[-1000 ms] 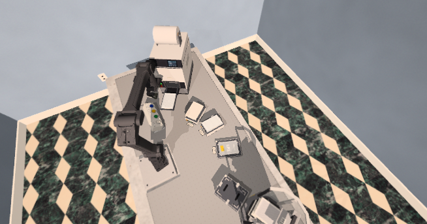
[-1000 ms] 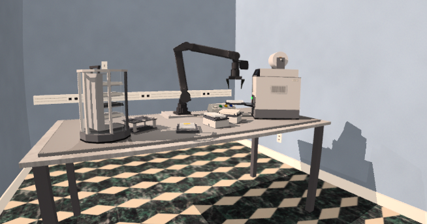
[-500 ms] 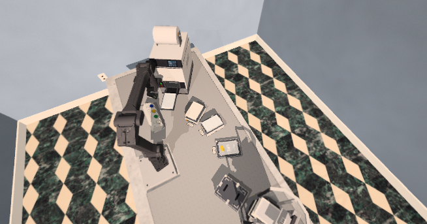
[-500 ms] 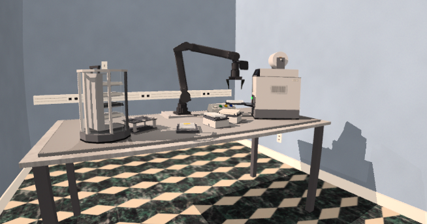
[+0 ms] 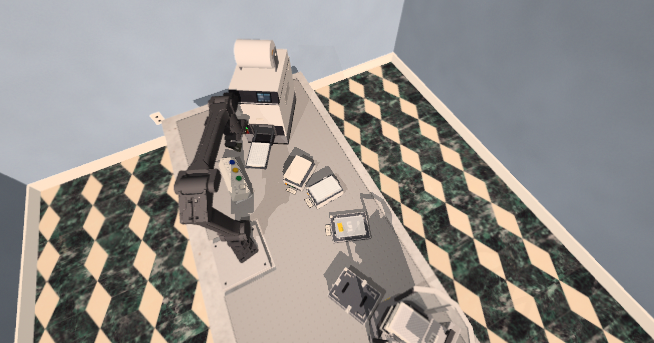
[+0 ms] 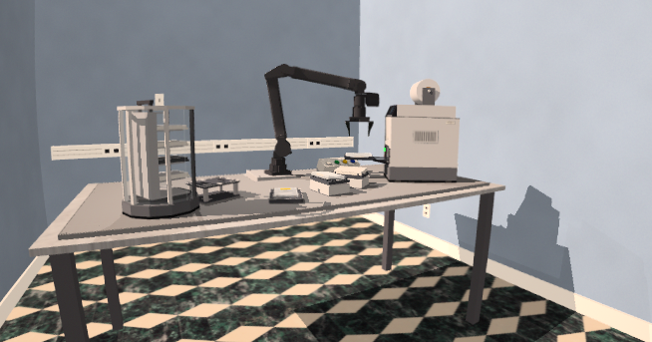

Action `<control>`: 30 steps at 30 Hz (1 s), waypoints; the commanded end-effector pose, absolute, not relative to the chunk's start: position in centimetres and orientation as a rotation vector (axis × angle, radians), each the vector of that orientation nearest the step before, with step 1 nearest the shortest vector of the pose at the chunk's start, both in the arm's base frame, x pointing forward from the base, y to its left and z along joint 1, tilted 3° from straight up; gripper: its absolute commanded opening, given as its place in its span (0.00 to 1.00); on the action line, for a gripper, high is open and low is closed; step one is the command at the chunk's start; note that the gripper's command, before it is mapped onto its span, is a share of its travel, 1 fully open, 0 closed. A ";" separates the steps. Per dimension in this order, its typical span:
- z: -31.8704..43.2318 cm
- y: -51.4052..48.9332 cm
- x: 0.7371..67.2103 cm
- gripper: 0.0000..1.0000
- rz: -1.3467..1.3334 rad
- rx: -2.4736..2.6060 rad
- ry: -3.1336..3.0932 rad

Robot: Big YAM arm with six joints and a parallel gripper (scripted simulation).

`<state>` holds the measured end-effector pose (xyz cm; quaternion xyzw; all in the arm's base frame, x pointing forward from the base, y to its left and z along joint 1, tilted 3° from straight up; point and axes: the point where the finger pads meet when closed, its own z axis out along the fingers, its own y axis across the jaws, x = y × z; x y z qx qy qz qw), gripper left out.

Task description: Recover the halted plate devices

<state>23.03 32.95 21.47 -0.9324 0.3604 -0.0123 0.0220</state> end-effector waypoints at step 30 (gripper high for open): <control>25.7 33.5 23.9 1.00 -0.055 -2.830 1.106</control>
